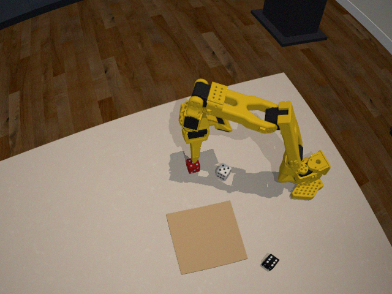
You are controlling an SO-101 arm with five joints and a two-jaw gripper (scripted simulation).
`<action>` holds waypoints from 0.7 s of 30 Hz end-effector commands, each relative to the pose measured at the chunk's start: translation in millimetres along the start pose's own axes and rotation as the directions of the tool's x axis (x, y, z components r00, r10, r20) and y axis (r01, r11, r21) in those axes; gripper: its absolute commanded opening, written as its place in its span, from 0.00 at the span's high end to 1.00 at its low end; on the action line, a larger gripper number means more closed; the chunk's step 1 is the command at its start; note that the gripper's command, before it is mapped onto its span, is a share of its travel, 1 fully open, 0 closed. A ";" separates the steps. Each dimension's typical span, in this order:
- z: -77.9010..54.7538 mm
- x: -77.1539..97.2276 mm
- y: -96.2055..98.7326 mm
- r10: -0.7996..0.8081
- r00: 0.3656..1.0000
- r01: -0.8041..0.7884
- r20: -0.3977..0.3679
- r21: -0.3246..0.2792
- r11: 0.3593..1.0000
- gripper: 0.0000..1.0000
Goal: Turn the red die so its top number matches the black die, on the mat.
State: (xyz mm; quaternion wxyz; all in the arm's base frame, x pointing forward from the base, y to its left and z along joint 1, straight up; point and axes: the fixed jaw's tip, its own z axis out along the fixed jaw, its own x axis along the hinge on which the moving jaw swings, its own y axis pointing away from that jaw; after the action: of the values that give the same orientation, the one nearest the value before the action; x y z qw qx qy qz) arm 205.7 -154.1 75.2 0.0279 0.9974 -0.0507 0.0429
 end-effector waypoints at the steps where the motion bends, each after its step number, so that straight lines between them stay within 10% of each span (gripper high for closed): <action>1: 2.0 1.6 1.8 -0.001 1.000 0.001 0.000 0.001 1.000 0.69; 21: 8.5 -0.2 0.8 -0.001 1.000 0.001 0.025 0.015 1.000 0.69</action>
State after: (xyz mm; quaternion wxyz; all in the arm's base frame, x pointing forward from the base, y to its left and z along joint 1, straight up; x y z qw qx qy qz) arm 201.1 -150.9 51.4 -0.0002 0.9987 -0.0508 -0.0014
